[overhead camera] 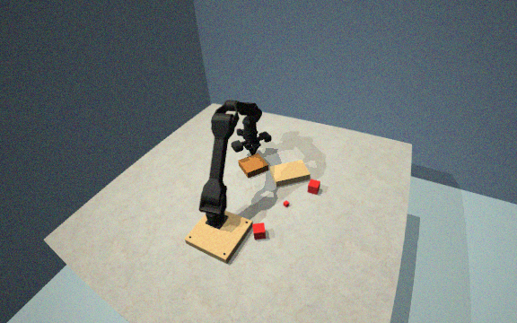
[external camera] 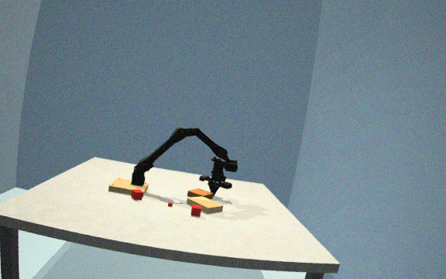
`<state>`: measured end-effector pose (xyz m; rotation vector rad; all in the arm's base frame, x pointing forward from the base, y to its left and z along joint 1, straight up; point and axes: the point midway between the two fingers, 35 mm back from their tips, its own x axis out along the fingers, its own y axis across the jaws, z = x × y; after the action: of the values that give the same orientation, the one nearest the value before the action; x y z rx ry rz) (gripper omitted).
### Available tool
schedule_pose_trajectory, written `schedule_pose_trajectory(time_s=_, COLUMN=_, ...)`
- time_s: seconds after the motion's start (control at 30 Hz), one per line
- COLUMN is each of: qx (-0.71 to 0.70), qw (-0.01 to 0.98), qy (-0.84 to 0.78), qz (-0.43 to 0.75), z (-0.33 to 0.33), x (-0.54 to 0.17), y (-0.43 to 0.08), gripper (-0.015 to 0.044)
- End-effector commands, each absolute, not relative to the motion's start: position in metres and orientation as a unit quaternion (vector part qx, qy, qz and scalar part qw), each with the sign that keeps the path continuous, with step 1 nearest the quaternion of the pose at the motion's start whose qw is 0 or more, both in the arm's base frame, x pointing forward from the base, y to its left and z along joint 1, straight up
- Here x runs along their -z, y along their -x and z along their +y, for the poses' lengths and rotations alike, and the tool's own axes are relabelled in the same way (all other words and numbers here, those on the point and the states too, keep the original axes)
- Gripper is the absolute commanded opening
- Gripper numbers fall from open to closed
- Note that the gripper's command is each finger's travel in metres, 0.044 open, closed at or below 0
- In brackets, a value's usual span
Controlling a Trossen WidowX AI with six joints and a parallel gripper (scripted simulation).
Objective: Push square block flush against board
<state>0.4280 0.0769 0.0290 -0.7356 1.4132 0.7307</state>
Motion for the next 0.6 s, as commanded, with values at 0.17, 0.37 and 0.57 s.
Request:
schedule_pose_trajectory(time_s=0.17, qx=-0.316, qw=0.646, qy=0.323, qz=0.615, z=0.073, x=-0.028, y=-0.428, gripper=0.0)
schedule_pose_trajectory(time_s=0.37, qx=-0.316, qw=0.646, qy=0.323, qz=0.616, z=0.067, x=-0.028, y=-0.424, gripper=0.0)
schedule_pose_trajectory(time_s=0.57, qx=-0.316, qw=0.645, qy=0.323, qz=0.616, z=0.061, x=-0.028, y=-0.421, gripper=0.0)
